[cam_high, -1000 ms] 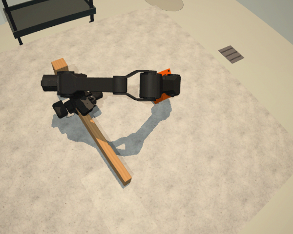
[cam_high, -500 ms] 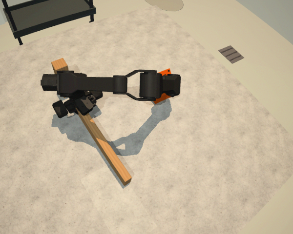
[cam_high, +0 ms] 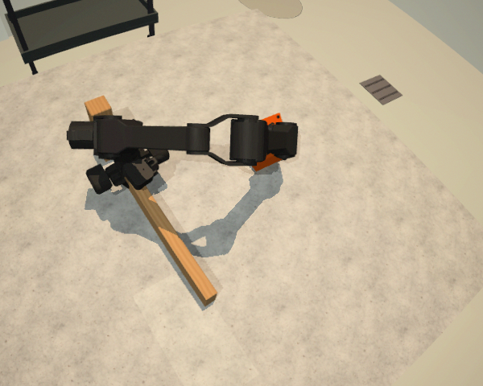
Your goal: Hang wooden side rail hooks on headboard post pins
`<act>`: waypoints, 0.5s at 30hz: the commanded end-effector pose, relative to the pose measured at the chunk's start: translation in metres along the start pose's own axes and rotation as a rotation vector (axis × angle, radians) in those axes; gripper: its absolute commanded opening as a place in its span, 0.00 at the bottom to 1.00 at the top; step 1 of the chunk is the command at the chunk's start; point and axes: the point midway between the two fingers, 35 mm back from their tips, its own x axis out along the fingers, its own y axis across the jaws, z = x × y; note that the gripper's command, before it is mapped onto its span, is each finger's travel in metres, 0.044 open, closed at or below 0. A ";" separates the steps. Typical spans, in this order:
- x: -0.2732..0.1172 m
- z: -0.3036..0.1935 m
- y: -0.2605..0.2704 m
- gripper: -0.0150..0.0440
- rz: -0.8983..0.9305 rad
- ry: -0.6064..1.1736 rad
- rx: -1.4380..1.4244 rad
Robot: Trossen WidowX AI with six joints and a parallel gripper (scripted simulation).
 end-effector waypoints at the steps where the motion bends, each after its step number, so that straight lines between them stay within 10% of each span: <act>1: -0.008 0.000 -0.002 0.25 -0.017 0.006 -0.007; 15: -0.010 0.000 -0.002 0.25 -0.017 0.006 -0.007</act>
